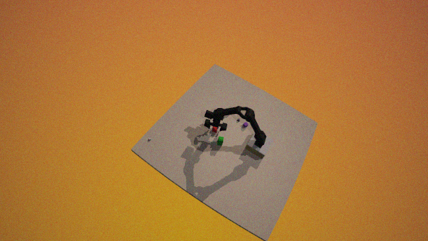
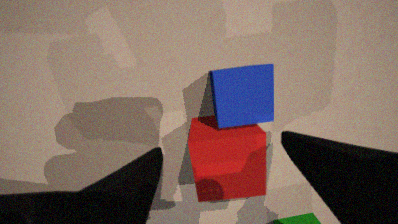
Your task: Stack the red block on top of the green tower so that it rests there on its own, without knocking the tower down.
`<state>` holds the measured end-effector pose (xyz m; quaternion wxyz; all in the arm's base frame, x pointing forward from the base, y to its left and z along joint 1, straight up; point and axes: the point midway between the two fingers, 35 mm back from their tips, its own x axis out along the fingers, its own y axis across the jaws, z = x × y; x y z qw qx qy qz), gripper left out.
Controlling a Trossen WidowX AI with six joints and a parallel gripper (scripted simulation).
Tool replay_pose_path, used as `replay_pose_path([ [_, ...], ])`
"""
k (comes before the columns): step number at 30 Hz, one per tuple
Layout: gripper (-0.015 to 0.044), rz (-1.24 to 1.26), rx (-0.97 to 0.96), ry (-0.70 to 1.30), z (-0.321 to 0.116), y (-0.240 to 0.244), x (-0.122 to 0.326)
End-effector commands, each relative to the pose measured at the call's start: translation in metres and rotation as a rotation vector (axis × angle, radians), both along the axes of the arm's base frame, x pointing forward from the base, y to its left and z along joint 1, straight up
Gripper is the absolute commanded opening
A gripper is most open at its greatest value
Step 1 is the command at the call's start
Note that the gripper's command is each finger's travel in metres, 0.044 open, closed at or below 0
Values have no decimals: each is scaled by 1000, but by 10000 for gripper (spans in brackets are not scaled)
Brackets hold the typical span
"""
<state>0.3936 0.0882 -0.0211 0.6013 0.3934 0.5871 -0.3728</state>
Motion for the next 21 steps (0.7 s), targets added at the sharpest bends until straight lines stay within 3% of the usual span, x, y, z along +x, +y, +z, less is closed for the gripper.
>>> replay_pose_path([
  [1, 440, -4, -6, 0, 0, -1, -1],
  [11, 177, -4, -6, 0, 0, -1, -1],
  [18, 131, -4, -6, 0, 0, -1, -1],
  [21, 52, -4, -6, 0, 9, -1, 0],
])
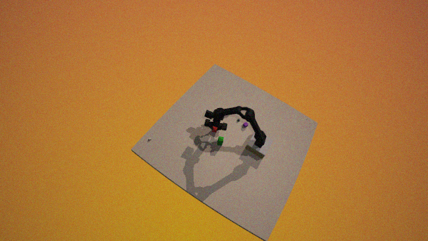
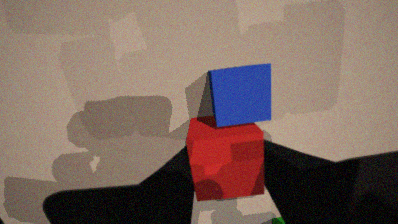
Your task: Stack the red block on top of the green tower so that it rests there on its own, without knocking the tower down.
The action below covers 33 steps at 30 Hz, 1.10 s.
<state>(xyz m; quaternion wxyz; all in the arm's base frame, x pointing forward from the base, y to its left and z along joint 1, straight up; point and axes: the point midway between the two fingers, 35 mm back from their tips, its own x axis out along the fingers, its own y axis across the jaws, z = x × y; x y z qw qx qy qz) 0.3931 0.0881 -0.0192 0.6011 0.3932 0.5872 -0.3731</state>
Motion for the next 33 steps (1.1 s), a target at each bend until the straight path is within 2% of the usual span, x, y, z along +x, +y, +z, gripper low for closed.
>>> replay_pose_path([
  [1, 26, -4, -6, -1, 12, 0, 0],
  [2, 0, -4, -6, -1, 18, 0, 0],
  [19, 0, -4, -6, -1, 109, -1, -2],
  [28, 0, -4, -6, -1, 115, 1, -3],
  [33, 0, -4, -4, 1, 115, 20, -21],
])
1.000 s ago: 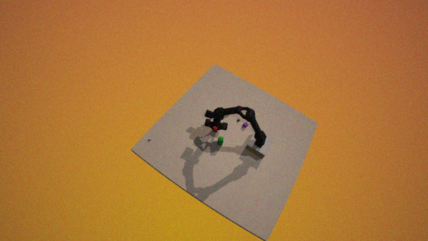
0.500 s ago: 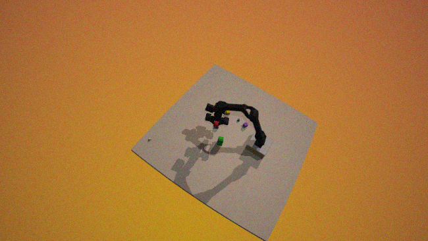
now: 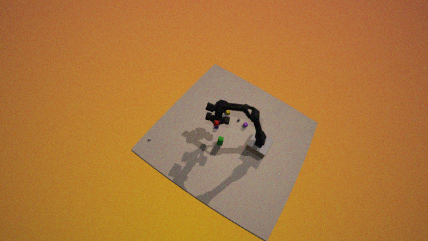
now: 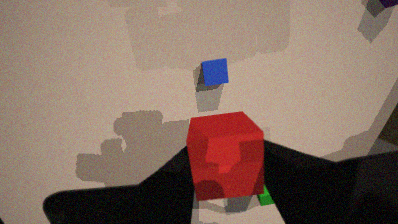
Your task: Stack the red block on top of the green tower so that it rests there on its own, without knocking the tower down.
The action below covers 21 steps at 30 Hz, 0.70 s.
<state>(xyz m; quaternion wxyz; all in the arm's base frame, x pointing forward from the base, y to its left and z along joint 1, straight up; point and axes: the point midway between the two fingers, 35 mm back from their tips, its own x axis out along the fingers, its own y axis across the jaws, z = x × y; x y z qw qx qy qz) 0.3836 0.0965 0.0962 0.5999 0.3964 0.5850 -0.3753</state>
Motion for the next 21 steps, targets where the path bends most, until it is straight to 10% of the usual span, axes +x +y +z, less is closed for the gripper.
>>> replay_pose_path([
  [1, 0, 5, -4, 3, 0, 16, -16],
  [21, 0, 5, 1, 10, -5, 68, -99],
])
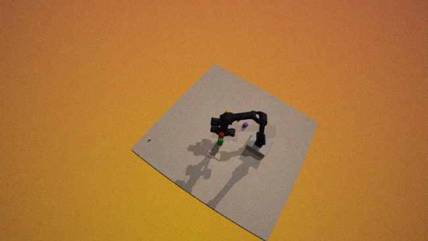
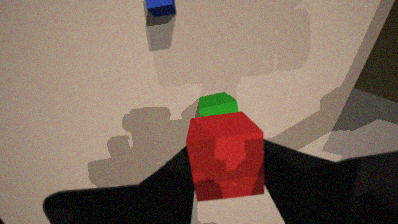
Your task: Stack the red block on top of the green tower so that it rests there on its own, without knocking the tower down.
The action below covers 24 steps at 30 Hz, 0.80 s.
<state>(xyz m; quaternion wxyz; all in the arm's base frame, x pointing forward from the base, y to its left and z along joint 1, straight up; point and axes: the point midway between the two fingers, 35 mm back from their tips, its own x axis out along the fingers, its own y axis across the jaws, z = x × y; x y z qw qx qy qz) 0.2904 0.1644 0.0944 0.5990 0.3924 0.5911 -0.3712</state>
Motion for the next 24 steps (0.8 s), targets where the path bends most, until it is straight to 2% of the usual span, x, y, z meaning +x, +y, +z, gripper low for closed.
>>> replay_pose_path([
  [1, 0, -9, -4, 2, -3, 0, -6],
  [15, 0, -9, -4, 2, -39, 1, -6],
  [24, 0, -9, -4, 2, -40, 1, -6],
])
